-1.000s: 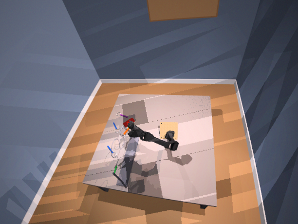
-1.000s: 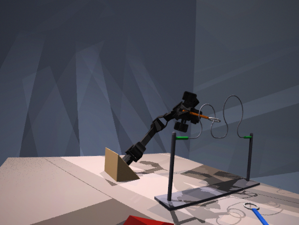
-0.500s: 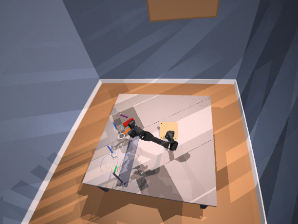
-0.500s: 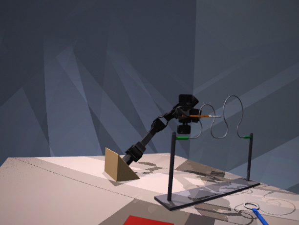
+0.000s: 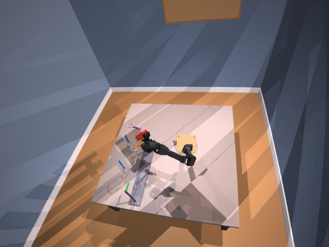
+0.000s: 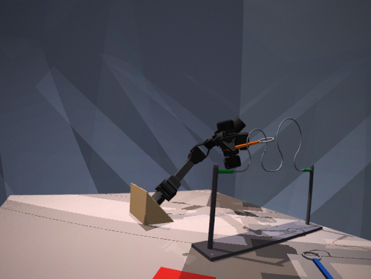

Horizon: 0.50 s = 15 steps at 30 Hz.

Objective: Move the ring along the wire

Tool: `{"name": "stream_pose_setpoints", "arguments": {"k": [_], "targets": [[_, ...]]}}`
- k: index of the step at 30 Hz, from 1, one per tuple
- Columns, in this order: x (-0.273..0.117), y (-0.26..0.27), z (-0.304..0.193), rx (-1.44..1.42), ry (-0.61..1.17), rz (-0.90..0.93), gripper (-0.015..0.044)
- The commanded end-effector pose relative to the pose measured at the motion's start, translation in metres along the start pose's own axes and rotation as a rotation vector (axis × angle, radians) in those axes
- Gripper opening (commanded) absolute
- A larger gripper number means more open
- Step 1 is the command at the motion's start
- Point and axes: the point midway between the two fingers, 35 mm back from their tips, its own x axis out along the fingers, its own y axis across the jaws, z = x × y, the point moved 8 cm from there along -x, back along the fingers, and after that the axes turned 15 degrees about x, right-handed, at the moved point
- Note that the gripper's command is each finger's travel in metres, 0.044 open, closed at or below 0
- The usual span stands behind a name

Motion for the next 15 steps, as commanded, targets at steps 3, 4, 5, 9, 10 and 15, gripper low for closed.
{"name": "stream_pose_setpoints", "arguments": {"k": [3, 4, 5, 9, 10, 15], "targets": [[0.0011, 0.0022, -0.0011, 0.117, 0.003, 0.066, -0.015], [0.0012, 0.0027, -0.0013, 0.134, 0.003, 0.076, -0.015], [0.0014, 0.0032, -0.0016, 0.151, 0.004, 0.086, -0.015], [0.0019, 0.0054, -0.0025, 0.22, 0.005, 0.127, -0.015], [0.0019, 0.0059, -0.0026, 0.237, 0.006, 0.137, -0.015], [0.0024, 0.0087, -0.0035, 0.324, 0.008, 0.188, -0.015]]}}
